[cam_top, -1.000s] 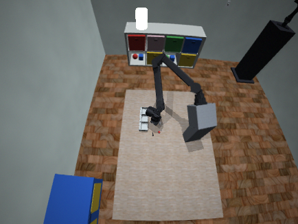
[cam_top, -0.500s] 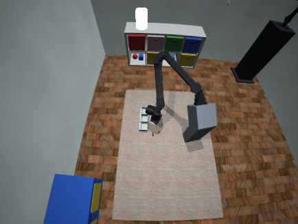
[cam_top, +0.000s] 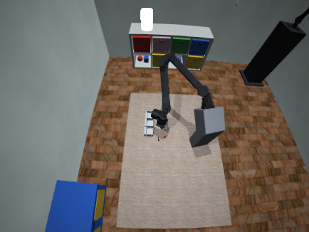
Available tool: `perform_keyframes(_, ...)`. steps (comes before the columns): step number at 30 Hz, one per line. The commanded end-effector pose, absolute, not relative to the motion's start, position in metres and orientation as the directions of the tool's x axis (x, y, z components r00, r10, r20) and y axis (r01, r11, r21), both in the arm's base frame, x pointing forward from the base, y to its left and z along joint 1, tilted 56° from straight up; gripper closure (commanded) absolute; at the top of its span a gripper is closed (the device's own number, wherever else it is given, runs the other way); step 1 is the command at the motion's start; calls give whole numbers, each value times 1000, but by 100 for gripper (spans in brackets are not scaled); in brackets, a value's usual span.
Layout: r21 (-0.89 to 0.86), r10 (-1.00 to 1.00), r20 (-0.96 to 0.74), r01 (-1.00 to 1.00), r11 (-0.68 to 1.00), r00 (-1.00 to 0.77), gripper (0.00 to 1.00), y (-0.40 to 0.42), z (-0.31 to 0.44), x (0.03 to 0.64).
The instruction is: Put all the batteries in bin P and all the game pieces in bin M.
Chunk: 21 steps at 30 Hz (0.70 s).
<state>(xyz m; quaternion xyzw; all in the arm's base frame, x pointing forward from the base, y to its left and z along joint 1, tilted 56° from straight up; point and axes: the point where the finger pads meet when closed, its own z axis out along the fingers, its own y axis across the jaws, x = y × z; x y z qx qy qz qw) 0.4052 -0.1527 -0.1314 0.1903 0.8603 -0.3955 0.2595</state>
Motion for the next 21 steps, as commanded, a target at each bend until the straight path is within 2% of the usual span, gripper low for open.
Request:
perform_keyframes(1,-585,116,-591,523,619,-798,92,-149,-131,402)
perform_keyframes(21,-585,116,-591,523,619,-798,92,-150,-131,404)
